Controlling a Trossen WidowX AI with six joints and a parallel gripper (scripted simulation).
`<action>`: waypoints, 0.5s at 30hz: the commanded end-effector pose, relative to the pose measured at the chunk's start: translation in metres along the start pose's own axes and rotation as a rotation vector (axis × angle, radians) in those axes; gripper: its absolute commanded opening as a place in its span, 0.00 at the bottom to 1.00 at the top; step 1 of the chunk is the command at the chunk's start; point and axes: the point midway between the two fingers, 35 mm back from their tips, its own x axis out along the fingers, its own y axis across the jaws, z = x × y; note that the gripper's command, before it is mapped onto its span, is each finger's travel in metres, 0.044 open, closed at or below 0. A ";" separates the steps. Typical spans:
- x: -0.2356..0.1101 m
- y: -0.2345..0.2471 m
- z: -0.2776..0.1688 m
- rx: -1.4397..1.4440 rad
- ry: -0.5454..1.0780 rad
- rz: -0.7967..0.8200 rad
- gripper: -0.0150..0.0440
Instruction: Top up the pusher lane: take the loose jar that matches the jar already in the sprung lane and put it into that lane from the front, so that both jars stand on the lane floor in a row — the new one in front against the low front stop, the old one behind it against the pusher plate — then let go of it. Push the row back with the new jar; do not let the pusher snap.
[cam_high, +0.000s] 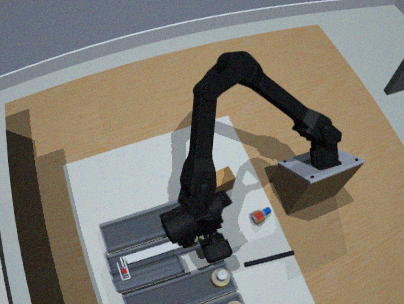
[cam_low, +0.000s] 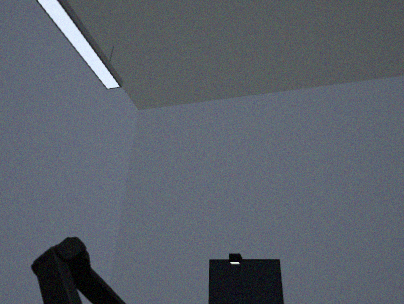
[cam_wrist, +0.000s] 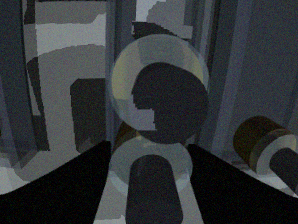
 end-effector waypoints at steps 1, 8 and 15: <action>0.000 0.000 0.000 0.004 -0.001 -0.003 0.75; -0.016 0.000 0.000 0.004 -0.001 -0.002 0.75; -0.020 0.001 -0.001 0.004 -0.001 -0.002 0.75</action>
